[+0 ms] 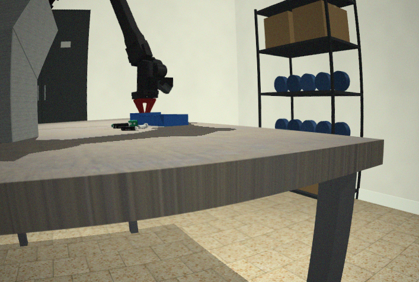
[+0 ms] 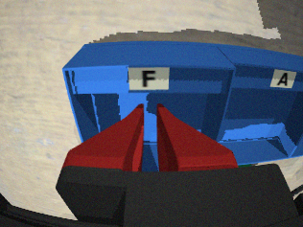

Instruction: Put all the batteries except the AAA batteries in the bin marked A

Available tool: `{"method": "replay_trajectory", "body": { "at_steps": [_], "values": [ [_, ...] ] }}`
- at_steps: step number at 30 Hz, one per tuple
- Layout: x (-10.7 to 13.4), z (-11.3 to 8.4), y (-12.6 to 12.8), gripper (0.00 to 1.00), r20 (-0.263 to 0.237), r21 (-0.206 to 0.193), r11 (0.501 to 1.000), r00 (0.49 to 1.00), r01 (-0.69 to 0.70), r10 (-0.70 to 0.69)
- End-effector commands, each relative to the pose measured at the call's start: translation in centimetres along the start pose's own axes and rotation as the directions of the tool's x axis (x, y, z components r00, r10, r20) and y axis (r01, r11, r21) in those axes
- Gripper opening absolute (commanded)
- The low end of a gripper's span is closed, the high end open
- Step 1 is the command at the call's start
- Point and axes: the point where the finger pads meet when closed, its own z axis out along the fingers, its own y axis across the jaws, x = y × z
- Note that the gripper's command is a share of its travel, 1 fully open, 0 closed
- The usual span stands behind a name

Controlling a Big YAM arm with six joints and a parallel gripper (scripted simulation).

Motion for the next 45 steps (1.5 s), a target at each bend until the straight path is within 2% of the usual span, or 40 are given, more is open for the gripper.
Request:
{"method": "replay_trajectory", "body": {
  "at_steps": [1,5,15,45],
  "values": [
    [-2.6,-1.4,1.0,0.09,0.061,-0.015,1.0,0.998,0.012,-0.011],
    [-1.3,-0.7,0.4,0.09,0.028,-0.006,1.0,1.0,0.005,-0.005],
    [-2.1,-1.0,0.2,0.09,0.041,-0.005,1.0,0.999,0.002,-0.002],
    [-2.1,-1.3,0.3,0.09,0.036,-0.003,1.0,0.999,0.005,-0.005]
  ]
}}
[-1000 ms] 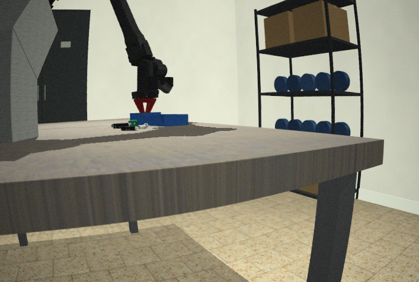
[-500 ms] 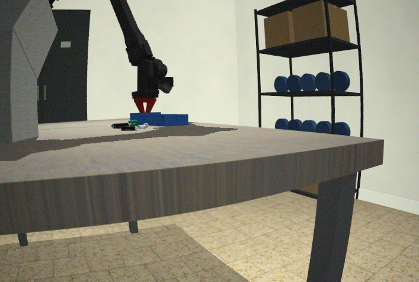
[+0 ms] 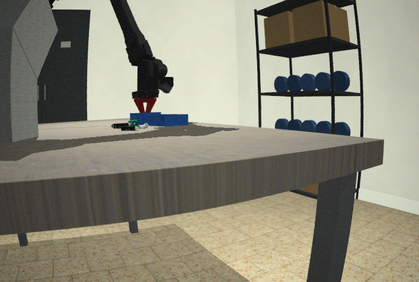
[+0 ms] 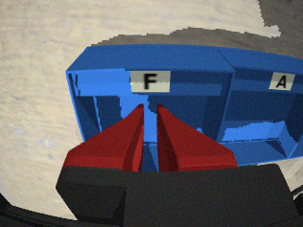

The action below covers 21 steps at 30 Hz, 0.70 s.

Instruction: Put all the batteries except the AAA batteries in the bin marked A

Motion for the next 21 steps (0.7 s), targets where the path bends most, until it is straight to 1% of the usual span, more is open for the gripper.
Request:
{"method": "replay_trajectory", "body": {
  "at_steps": [1,4,5,6,9,12,14,15,16,18,21],
  "values": [
    [-1.9,-1.1,0.2,0.09,0.032,-0.002,1.0,0.999,0.004,-0.004],
    [-2.0,-1.2,0.2,0.09,0.033,-0.003,1.0,0.999,0.004,-0.004],
    [-2.5,-1.9,0.4,0.09,0.046,-0.005,1.0,0.999,0.009,-0.008],
    [-2.4,-2.0,0.3,0.09,0.045,-0.005,1.0,0.999,0.009,-0.009],
    [-1.6,-2.3,0.0,0.09,0.032,-0.002,1.0,0.999,0.003,-0.003],
    [-1.1,-2.5,0.4,0.09,0.023,-0.005,1.0,1.0,0.011,-0.011],
    [-1.1,-2.5,0.4,0.09,0.023,-0.005,1.0,1.0,0.011,-0.011],
    [0.0,-1.3,-0.9,0.09,-0.009,0.011,1.0,1.0,-0.015,0.015],
    [-0.3,-1.7,-1.0,0.09,0.0,0.01,1.0,1.0,-0.013,0.013],
    [-1.4,-3.2,-0.2,0.09,0.029,-0.001,1.0,1.0,0.002,-0.002],
    [-1.3,-3.5,0.0,0.09,0.027,-0.002,1.0,1.0,0.005,-0.005]
  ]
}}
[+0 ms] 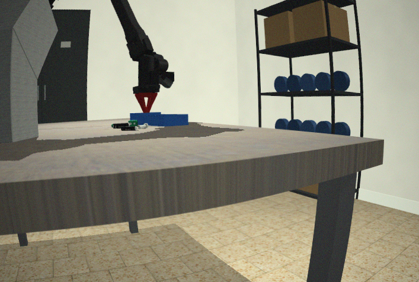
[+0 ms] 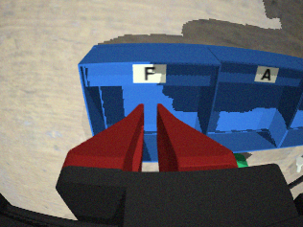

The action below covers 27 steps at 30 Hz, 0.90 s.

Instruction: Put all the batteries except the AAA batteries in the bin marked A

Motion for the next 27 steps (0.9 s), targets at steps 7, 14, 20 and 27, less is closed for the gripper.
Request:
{"method": "replay_trajectory", "body": {
  "at_steps": [7,14,20,27],
  "values": [
    [-0.9,-2.7,-0.1,0.09,0.022,-0.002,1.0,1.0,0.001,-0.001],
    [0.9,-0.8,0.0,0.09,-0.019,0.001,1.0,1.0,0.0,0.0],
    [-0.7,-4.7,-0.2,0.09,0.022,-0.002,1.0,1.0,0.002,-0.002],
    [0.4,-3.5,0.7,0.09,-0.012,-0.005,1.0,1.0,0.016,-0.016]
  ]
}}
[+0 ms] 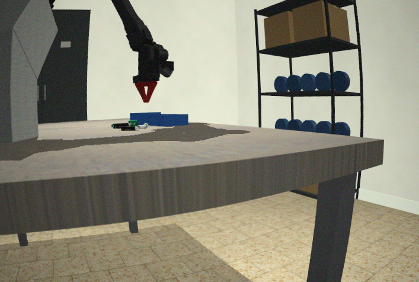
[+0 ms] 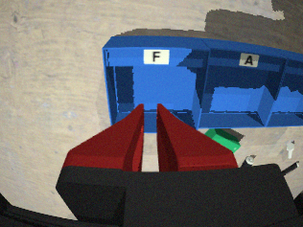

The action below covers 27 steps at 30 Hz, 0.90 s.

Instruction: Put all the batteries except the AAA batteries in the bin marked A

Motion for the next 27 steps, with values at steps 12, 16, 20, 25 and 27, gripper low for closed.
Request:
{"method": "replay_trajectory", "body": {
  "at_steps": [12,16,20,25,27],
  "values": [
    [-0.2,-6.7,-0.6,0.09,0.008,0.005,1.0,1.0,-0.006,0.006],
    [-0.2,-9.2,-0.6,0.09,0.008,0.005,1.0,1.0,-0.005,0.005],
    [-0.2,-11.7,-0.5,0.09,0.009,0.005,1.0,1.0,-0.004,0.004],
    [-1.9,-15.9,0.3,0.09,0.039,0.0,1.0,0.999,0.013,-0.013],
    [-1.5,-15.3,-0.2,0.09,0.024,0.003,1.0,1.0,0.005,-0.005]
  ]
}}
